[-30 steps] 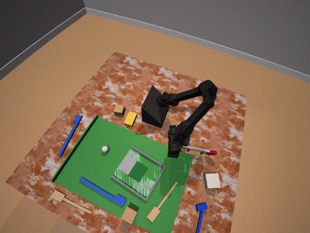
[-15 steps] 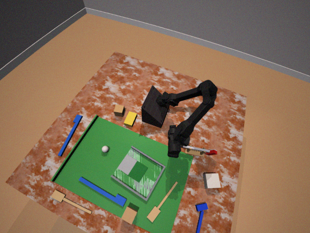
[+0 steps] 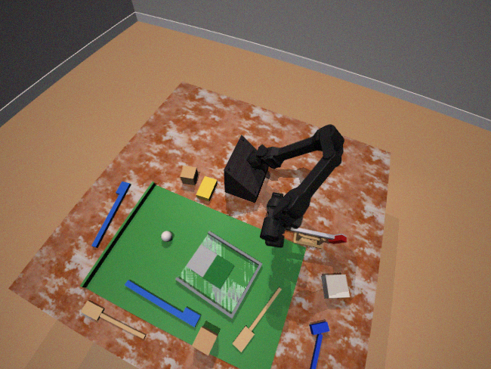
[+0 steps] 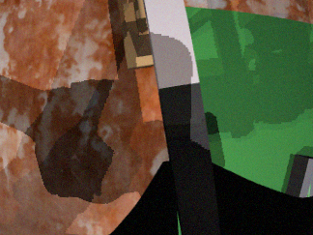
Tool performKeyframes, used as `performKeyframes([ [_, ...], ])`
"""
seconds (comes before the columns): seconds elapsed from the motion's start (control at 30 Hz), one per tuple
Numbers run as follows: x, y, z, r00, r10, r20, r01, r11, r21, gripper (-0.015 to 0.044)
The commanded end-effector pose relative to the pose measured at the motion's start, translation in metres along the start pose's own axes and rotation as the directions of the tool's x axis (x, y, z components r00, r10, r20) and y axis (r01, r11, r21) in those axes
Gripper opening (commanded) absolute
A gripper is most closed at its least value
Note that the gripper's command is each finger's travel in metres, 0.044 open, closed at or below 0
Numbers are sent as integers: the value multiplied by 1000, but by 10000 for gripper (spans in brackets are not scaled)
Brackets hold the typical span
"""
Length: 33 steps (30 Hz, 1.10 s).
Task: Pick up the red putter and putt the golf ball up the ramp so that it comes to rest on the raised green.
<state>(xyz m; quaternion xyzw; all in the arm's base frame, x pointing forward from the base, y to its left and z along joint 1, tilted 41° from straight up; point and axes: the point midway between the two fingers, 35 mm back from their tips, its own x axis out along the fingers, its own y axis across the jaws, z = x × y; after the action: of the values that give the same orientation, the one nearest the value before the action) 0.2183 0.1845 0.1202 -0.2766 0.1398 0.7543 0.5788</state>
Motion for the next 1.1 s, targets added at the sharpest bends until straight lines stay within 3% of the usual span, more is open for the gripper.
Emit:
performKeyframes([
  [0.0,-19,-1,8,1000,-5,11,6,1000,-12,0],
  [0.3,-50,3,20,1000,-6,21,7,1000,-10,0],
  [0.67,-68,-21,-47,995,-47,-83,70,954,291,0],
  [1.07,-103,-29,-133,981,-73,-181,170,774,610,0],
])
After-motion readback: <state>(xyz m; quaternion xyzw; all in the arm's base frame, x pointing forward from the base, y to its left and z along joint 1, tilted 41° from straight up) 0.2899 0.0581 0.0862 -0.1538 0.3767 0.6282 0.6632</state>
